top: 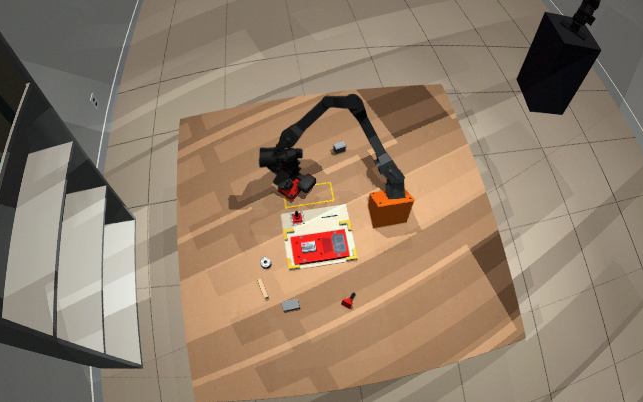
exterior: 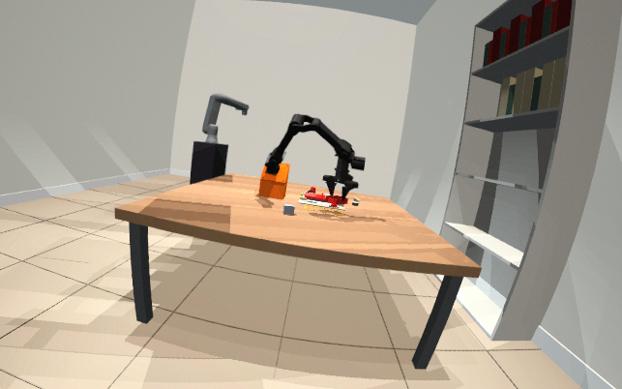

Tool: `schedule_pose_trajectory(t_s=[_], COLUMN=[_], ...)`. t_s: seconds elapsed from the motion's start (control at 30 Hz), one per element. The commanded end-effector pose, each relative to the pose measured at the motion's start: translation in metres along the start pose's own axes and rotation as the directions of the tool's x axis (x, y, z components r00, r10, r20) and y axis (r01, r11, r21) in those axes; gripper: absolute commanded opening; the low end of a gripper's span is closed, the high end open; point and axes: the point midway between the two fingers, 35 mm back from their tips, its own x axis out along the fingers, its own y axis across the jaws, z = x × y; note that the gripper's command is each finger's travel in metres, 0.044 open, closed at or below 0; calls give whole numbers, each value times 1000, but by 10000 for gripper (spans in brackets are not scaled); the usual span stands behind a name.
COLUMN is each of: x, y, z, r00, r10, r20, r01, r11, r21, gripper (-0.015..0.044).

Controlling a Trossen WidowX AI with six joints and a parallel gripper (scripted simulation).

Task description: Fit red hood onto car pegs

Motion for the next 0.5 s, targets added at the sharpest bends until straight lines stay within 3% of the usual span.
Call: schedule_pose_trajectory(t_s=[0.0, 0.47], x=[2, 8], y=[1, 1], z=[0, 0], r00=[1000, 1000], r10=[3, 3], r20=[2, 1], r01=[-4, -4], r11=[991, 846], r21=[130, 534], gripper=[0, 0])
